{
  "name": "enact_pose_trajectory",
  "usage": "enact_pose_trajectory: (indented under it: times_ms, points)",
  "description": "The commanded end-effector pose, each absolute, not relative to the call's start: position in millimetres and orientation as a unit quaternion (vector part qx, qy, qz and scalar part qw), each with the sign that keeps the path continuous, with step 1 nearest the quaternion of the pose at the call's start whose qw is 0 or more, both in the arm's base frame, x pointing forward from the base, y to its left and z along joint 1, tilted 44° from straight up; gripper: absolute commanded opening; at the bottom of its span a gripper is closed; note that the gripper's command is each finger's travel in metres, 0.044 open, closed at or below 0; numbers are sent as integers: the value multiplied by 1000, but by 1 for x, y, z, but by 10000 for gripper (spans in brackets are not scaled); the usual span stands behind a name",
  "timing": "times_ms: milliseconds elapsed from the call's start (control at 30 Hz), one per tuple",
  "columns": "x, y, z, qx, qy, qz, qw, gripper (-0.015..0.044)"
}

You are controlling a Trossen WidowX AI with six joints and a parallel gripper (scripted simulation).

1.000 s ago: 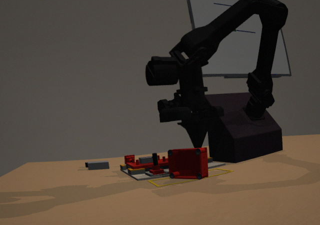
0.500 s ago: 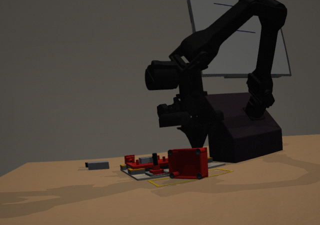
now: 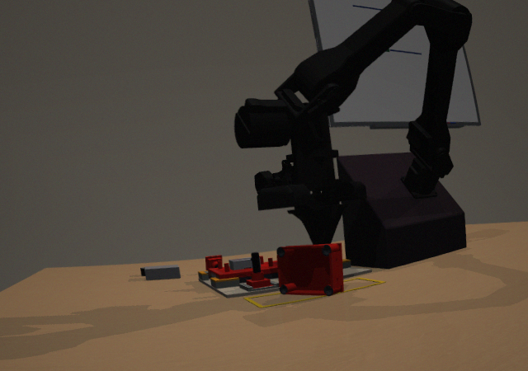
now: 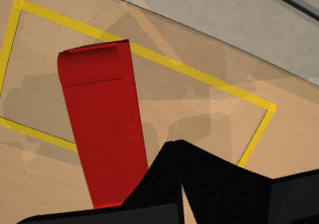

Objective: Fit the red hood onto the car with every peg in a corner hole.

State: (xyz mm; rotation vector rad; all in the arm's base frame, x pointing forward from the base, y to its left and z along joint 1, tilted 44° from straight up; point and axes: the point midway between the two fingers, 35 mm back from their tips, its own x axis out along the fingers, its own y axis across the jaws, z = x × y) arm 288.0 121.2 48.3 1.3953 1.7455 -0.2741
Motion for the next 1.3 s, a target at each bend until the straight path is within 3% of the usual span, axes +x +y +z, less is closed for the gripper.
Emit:
enact_pose_trajectory:
  times_ms: [0, 1267]
  points:
    - [290, 122, 50, 561, 700, -110, 428, 0]
    - [310, 129, 57, 561, 699, -109, 429, 0]
